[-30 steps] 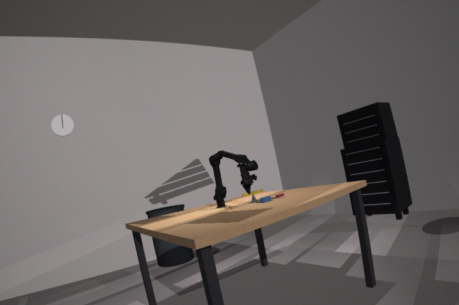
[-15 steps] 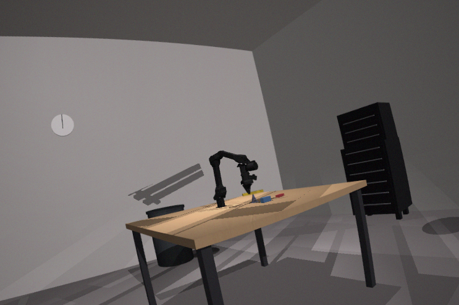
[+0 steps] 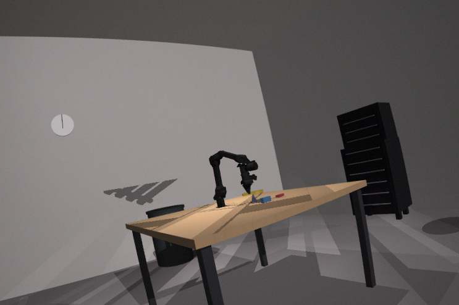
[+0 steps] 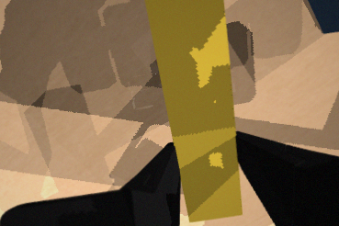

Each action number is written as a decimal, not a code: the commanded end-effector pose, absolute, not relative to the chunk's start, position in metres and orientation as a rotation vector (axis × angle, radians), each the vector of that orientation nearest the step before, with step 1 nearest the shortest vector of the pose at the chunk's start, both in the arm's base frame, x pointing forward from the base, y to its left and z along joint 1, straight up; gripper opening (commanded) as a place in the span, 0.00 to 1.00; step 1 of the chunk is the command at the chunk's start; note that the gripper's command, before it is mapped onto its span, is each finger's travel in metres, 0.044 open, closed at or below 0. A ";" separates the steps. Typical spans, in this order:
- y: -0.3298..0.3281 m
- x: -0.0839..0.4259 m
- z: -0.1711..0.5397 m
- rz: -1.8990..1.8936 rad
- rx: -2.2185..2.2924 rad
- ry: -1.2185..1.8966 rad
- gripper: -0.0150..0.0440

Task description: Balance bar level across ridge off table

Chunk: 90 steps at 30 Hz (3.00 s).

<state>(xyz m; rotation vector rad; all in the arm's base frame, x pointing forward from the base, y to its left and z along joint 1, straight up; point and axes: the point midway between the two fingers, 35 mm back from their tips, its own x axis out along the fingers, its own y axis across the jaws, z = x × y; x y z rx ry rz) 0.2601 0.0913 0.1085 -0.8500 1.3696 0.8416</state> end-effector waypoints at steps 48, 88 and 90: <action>0.091 0.260 0.109 0.842 -0.850 1.370 0.55; 0.090 0.257 0.208 0.842 -0.849 1.370 1.00; 0.090 0.257 0.208 0.842 -0.849 1.370 1.00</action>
